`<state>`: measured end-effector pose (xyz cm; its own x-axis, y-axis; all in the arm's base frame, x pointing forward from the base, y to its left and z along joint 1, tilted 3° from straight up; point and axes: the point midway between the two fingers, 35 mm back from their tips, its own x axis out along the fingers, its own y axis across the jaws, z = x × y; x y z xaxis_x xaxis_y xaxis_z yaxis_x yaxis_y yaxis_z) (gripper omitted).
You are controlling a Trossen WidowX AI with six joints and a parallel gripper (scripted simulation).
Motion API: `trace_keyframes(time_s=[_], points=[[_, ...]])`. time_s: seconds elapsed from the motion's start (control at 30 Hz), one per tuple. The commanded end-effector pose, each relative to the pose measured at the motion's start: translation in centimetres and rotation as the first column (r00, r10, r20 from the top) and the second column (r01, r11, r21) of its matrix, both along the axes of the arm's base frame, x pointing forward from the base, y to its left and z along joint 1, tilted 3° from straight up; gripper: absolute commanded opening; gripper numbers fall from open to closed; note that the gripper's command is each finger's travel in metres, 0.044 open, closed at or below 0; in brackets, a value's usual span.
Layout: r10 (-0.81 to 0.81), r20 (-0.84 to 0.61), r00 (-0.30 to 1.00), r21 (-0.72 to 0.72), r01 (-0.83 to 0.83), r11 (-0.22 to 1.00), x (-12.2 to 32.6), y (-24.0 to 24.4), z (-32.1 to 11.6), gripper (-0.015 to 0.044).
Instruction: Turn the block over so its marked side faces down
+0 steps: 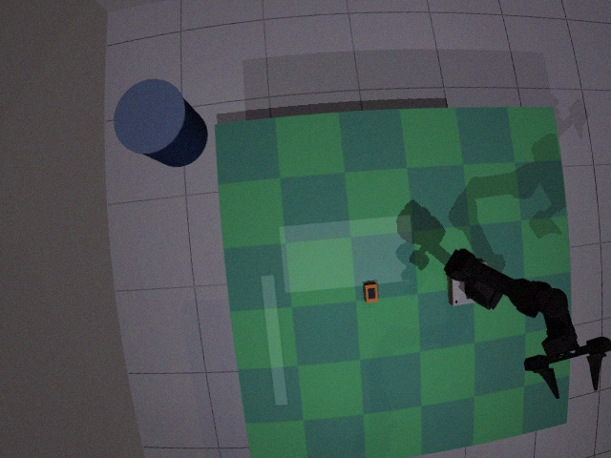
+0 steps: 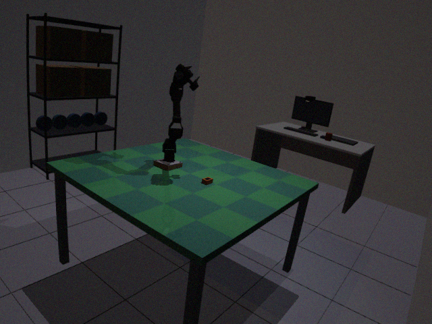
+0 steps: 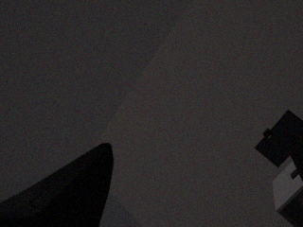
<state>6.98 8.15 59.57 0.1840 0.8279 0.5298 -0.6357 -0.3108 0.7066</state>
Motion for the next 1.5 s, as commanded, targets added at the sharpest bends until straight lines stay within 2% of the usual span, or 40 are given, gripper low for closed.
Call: trace_keyframes(time_s=[0.0, 0.03, 0.3, 0.47, 0.67, 0.87, 1.03, 1.27, 1.47], points=[[-0.007, 0.005, 1.000, -0.003, 0.007, 1.000, -0.1, 0.1, -0.1, 0.0426], [-0.029, 0.019, 0.999, -0.011, 0.030, 0.999, -0.2, 0.3, -0.2, 0.0440], [-0.244, 0.268, 0.932, -0.162, 0.293, 0.942, -2.9, 5.6, -1.7, 0.0440], [-0.342, 0.359, 0.868, -0.249, 0.443, 0.861, -2.1, 9.2, -3.4, 0.0440], [-0.380, 0.475, 0.794, -0.353, 0.567, 0.744, -0.2, 13.1, -5.7, 0.0440], [-0.361, 0.603, 0.712, -0.503, 0.690, 0.521, 4.9, 17.7, -10.2, 0.0440], [-0.306, 0.666, 0.681, -0.604, 0.732, 0.316, 10.6, 19.2, -14.7, 0.0440], [-0.249, 0.651, 0.717, -0.737, 0.676, 0.020, 19.2, 18.0, -21.7, 0.0440], [-0.275, 0.548, 0.790, -0.836, 0.509, -0.204, 25.9, 13.3, -28.5, 0.0440]])
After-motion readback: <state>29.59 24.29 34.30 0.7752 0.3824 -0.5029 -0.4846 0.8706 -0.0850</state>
